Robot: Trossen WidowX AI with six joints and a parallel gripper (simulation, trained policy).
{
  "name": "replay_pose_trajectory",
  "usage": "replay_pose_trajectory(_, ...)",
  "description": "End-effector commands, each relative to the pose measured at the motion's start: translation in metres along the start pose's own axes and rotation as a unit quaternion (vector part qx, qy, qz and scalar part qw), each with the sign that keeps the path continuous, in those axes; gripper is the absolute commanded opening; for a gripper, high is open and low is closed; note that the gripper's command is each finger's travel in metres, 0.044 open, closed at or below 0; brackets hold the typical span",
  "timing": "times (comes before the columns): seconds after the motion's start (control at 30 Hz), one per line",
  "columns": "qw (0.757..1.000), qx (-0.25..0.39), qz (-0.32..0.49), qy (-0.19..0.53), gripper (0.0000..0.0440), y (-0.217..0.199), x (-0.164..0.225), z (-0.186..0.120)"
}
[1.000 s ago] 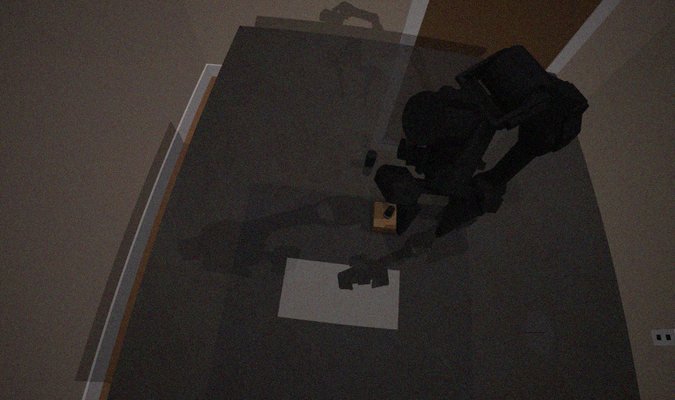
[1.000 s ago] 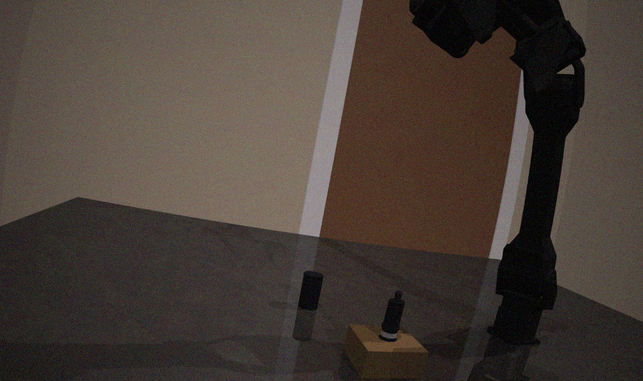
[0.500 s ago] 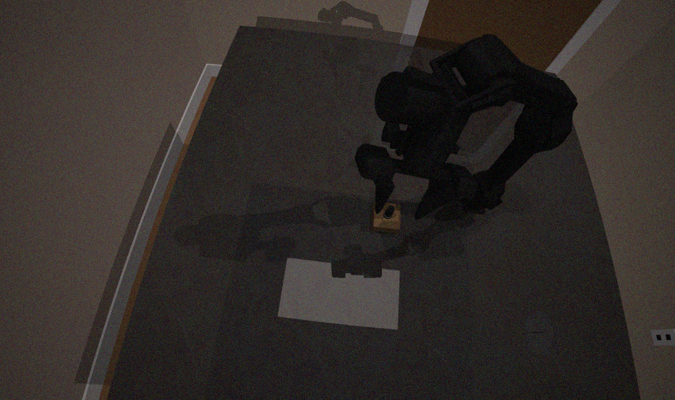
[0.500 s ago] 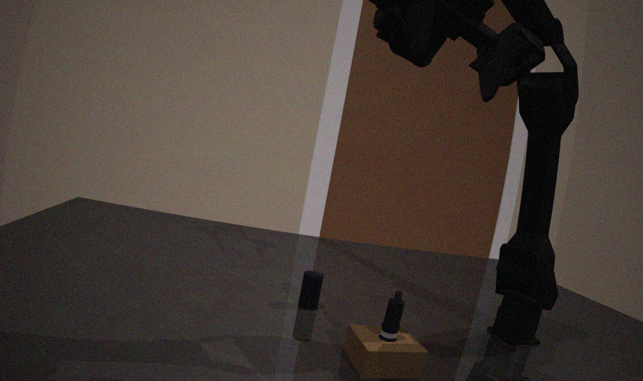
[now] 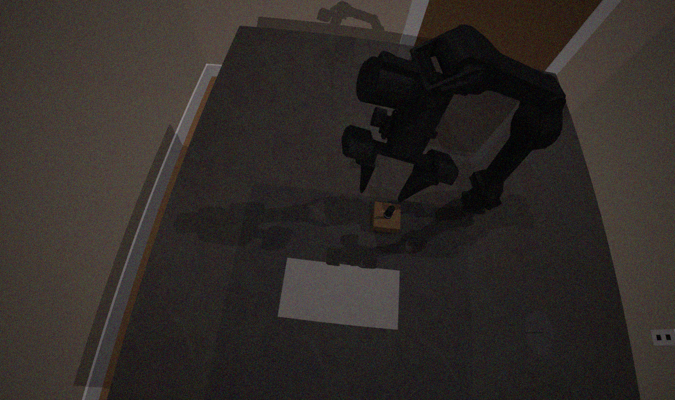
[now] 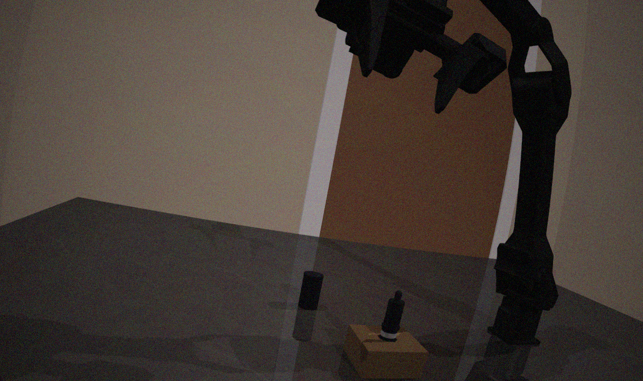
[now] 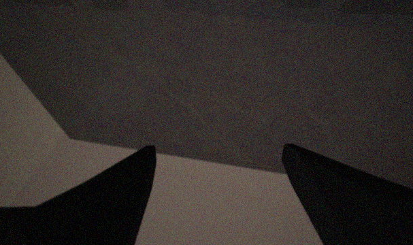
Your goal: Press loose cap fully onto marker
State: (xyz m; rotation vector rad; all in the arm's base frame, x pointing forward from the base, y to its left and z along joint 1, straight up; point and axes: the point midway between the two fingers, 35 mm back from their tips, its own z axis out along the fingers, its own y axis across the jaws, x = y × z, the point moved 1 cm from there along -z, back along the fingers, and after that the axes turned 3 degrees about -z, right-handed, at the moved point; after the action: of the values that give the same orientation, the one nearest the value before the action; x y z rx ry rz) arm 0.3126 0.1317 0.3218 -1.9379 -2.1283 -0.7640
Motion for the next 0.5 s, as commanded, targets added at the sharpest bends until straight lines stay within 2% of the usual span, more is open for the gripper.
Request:
replay_pose_trajectory(0.0,1.000,0.002,0.009,-0.010,0.0336,0.004,-0.014,0.002)
replay_pose_trajectory(0.47,0.998,-0.002,0.047,-0.040,0.0334,0.014,-0.054,0.001)
